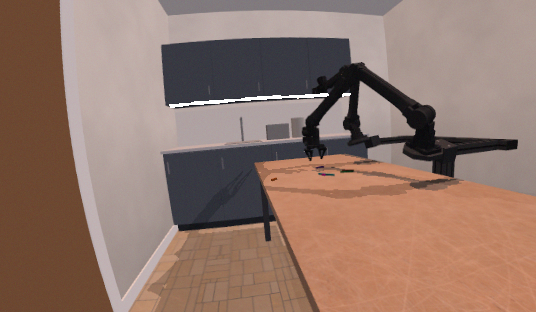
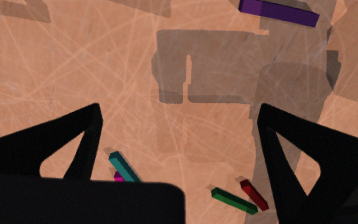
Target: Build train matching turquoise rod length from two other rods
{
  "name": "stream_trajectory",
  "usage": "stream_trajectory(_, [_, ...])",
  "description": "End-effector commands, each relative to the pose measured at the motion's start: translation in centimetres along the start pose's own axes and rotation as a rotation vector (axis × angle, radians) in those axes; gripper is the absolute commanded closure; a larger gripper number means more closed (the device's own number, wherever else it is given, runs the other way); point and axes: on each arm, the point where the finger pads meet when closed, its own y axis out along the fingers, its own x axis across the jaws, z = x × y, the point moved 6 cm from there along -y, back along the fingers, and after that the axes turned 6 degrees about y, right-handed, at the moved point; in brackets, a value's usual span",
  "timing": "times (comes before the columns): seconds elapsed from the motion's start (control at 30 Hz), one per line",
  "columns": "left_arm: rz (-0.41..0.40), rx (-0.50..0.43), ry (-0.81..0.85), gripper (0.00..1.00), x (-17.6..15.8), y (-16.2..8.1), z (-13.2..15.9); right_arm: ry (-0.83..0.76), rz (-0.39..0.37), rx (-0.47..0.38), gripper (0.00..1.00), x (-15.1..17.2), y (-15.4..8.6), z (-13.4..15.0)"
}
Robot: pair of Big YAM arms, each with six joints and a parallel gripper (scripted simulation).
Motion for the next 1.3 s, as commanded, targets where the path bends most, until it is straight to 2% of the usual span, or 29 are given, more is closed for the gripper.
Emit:
stream_trajectory(0.0, [-0.004,-0.018,-0.168,0.00,-0.9,-1.3,-2.3,-0.012,0.003,-0.074,0.00,-0.1,-0.8,-4.5])
stream_trajectory(0.43, [0.002,-0.017,-0.539,0.00,-1.2,-1.2,-4.1,-0.012,0.003,-0.074,0.00,-0.1,-0.8,-4.5])
stream_trajectory(0.5, [0.002,-0.017,-0.539,0.00,-1.2,-1.2,-4.1,-0.012,0.003,-0.074,0.00,-0.1,-0.8,-4.5])
stream_trajectory(0.87, [0.004,-0.020,-0.897,0.00,-2.6,-1.3,-5.8,-0.012,0.003,-0.074,0.00,-0.1,-0.8,-4.5])
stream_trajectory(1.0, [0.007,-0.017,-1.008,0.00,-2.2,-1.1,-6.1,-0.012,0.003,-0.074,0.00,-0.1,-0.8,-4.5])
stream_trajectory(1.07, [0.007,-0.017,-1.008,0.00,-2.2,-1.1,-6.1,-0.012,0.003,-0.074,0.00,-0.1,-0.8,-4.5])
stream_trajectory(1.27, [0.007,-0.020,-1.156,0.00,-3.3,-1.3,-6.9,-0.012,0.003,-0.074,0.00,-0.1,-0.8,-4.5])
